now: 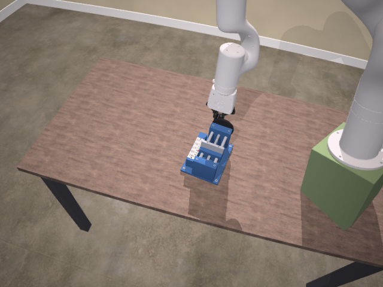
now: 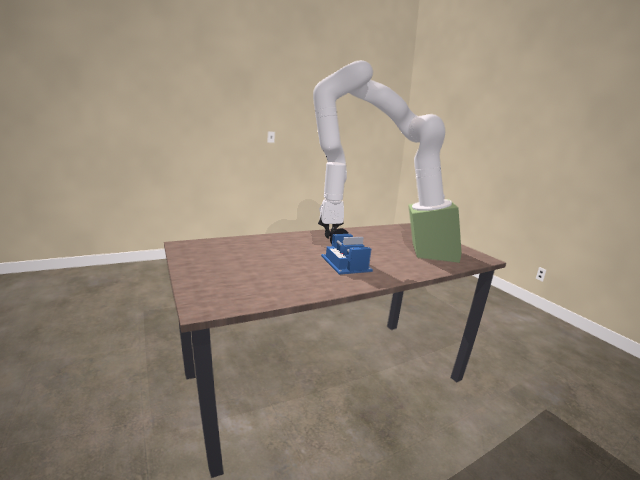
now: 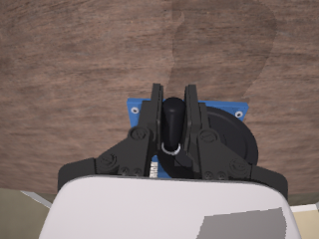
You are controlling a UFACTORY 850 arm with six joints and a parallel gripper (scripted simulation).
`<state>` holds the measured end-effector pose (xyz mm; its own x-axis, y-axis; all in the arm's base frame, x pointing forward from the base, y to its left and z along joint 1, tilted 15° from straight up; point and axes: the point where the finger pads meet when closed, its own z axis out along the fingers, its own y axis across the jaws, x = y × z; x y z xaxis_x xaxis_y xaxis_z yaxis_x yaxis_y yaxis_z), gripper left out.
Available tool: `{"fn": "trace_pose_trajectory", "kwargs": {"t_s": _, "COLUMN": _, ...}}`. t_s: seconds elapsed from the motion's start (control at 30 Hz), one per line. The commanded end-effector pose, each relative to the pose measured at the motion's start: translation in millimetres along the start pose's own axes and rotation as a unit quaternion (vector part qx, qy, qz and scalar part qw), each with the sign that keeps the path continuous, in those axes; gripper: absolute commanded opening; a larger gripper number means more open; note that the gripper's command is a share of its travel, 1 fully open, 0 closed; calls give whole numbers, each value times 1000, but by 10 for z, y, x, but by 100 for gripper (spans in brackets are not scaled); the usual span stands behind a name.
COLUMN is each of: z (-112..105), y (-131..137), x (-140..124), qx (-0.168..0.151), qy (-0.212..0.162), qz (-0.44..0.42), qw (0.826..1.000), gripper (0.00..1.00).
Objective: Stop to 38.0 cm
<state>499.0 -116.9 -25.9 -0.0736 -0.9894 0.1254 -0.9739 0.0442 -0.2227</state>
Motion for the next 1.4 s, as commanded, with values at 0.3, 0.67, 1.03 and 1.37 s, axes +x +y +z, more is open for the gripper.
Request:
{"fn": "trace_pose_trajectory", "kwargs": {"t_s": 0.3, "z": 55, "y": -11, "x": 1, "qx": 0, "qy": 0, "qz": 0, "qw": 1000, "gripper": 6}}
{"fn": "trace_pose_trajectory", "kwargs": {"t_s": 0.67, "z": 77, "y": -13, "x": 1, "qx": 0, "qy": 0, "qz": 0, "qw": 1000, "gripper": 6}}
{"fn": "trace_pose_trajectory", "kwargs": {"t_s": 1.03, "z": 85, "y": -14, "x": 1, "qx": 0, "qy": 0, "qz": 0, "qw": 1000, "gripper": 6}}
{"fn": "trace_pose_trajectory", "kwargs": {"t_s": 1.37, "z": 87, "y": -14, "x": 1, "qx": 0, "qy": 0, "qz": 0, "qw": 1000, "gripper": 6}}
